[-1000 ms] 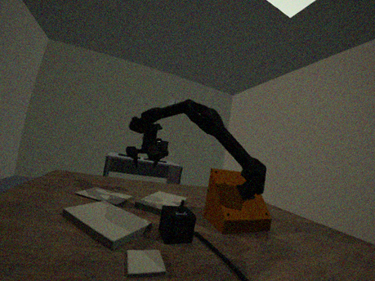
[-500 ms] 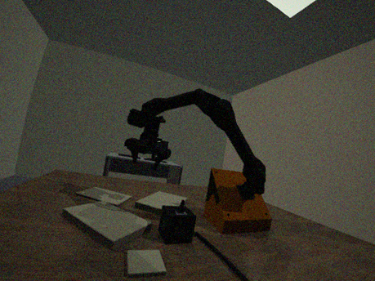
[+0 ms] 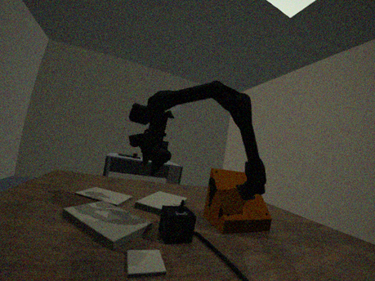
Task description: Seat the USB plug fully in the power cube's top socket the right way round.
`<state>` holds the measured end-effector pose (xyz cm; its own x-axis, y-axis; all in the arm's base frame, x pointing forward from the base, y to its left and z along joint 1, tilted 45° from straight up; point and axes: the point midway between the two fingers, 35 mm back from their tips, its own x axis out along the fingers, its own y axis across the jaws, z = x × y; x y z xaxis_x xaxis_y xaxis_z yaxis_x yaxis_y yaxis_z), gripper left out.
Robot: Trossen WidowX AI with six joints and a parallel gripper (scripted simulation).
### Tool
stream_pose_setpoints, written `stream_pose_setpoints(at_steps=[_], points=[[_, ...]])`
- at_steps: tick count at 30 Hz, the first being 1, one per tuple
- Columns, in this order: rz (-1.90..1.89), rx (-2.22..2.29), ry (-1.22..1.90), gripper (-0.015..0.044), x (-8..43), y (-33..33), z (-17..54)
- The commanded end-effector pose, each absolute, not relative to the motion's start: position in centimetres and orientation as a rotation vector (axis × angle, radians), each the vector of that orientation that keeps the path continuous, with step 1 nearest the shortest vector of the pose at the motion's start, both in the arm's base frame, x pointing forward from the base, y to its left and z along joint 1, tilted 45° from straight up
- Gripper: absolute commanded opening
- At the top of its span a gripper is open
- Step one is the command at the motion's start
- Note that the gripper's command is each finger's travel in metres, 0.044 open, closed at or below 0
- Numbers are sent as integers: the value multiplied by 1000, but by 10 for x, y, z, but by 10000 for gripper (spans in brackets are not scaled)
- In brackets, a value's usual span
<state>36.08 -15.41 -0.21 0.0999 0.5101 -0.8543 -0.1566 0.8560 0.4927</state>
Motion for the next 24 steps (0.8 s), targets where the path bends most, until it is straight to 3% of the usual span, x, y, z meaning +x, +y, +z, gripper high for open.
stream_pose_setpoints(at_steps=[1, 24], points=[[146, 846, 1510, 440, 347, -99, 43], [-772, 1899, 1633, 440, 301, 1, 113]])
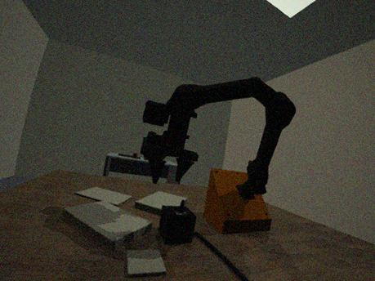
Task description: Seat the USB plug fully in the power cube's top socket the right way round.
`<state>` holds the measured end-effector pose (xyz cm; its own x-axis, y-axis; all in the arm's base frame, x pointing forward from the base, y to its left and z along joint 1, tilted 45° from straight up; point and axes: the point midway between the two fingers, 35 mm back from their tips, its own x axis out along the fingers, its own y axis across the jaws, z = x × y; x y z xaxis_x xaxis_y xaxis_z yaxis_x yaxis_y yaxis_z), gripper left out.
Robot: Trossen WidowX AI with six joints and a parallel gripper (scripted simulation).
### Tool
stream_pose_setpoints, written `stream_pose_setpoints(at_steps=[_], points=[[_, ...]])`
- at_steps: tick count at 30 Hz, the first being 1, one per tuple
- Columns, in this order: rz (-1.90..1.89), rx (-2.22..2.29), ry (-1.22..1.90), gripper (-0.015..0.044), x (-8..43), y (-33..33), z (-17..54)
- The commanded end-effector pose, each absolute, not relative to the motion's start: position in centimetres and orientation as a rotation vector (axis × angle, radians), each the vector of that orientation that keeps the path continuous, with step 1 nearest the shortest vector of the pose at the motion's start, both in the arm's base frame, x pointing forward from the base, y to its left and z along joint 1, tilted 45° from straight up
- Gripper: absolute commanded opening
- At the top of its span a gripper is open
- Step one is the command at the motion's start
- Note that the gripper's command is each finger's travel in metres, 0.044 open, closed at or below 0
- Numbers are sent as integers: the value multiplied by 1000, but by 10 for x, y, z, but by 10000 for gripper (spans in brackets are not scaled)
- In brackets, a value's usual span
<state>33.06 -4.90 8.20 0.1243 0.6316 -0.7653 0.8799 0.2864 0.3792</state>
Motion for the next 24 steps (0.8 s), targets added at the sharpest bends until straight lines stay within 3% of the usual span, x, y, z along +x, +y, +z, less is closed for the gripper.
stream_pose_setpoints(at_steps=[1, 24], points=[[-783, 1908, 1634, 440, 301, 2, 114], [-783, 1909, 1634, 440, 299, 3, 110]])
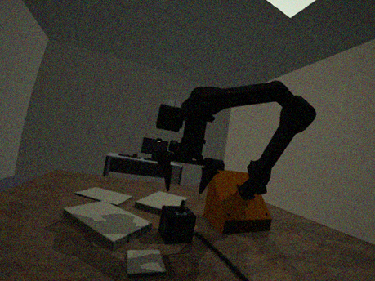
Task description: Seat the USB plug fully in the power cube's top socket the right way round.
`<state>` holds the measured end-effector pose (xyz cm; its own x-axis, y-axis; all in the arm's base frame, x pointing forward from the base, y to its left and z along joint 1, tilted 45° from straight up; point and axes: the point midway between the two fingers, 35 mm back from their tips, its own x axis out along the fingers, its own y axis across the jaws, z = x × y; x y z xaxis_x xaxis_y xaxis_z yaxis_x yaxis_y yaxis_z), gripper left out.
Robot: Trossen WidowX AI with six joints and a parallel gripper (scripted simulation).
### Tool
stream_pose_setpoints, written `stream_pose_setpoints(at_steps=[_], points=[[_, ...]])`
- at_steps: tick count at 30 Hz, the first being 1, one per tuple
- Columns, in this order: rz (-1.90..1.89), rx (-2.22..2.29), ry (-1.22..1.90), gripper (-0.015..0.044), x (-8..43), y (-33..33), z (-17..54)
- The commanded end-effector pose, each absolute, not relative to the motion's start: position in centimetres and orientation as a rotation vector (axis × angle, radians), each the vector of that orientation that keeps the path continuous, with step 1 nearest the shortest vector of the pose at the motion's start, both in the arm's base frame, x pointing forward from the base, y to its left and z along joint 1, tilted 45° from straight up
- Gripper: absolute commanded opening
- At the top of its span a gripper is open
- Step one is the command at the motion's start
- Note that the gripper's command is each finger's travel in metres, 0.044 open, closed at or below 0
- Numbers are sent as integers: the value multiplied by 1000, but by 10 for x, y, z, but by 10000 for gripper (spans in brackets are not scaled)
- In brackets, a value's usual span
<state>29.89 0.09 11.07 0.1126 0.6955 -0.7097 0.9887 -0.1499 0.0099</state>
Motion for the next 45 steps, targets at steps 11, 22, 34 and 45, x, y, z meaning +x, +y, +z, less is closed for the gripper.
stream_pose_setpoints(at_steps=[11, 22, 34, 45], points=[[-782, 1909, 1634, 440, 300, 11, 102], [-782, 1909, 1634, 440, 301, 19, 94], [-782, 1907, 1631, 335, 302, 20, 92], [-782, 1907, 1631, 46, 302, 20, 92]])
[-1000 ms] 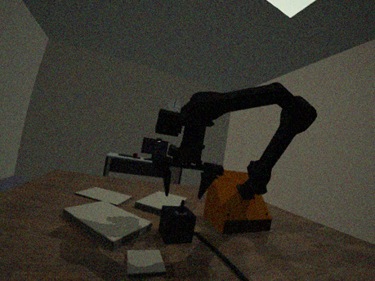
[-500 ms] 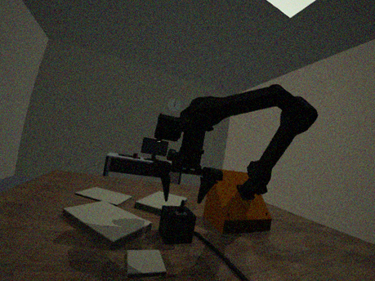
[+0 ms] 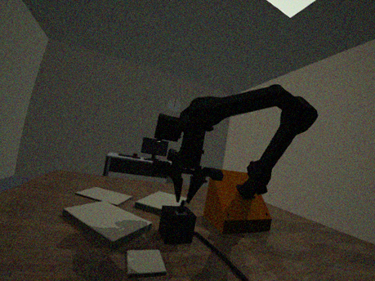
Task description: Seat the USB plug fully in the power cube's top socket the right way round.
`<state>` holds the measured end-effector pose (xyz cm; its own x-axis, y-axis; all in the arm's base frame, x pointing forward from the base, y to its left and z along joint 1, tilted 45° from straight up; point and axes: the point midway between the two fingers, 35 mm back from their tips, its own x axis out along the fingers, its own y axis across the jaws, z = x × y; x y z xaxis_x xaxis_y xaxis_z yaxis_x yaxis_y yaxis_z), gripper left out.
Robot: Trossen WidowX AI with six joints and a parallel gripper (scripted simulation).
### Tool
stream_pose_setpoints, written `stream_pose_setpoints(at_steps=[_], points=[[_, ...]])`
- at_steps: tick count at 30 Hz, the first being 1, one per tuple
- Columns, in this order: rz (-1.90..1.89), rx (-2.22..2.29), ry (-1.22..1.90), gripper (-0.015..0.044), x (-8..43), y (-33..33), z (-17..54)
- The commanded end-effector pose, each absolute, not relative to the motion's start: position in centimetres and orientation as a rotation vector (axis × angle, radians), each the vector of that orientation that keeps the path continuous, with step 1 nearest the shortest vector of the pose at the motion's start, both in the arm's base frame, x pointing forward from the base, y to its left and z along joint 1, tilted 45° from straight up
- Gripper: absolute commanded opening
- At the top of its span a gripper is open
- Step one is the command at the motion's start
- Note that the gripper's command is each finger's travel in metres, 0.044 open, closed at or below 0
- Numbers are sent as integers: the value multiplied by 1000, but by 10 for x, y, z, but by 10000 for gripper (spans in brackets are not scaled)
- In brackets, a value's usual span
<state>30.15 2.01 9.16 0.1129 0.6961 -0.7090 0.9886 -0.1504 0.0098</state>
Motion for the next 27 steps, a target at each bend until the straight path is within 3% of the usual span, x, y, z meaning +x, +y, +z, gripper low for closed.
stream_pose_setpoints(at_steps=[1, 2, 27], points=[[-782, 1907, 1631, 20, 302, 20, 92], [-782, 1907, 1631, 0, 302, 20, 92], [-783, 1907, 1631, 0, 301, 17, 95]])
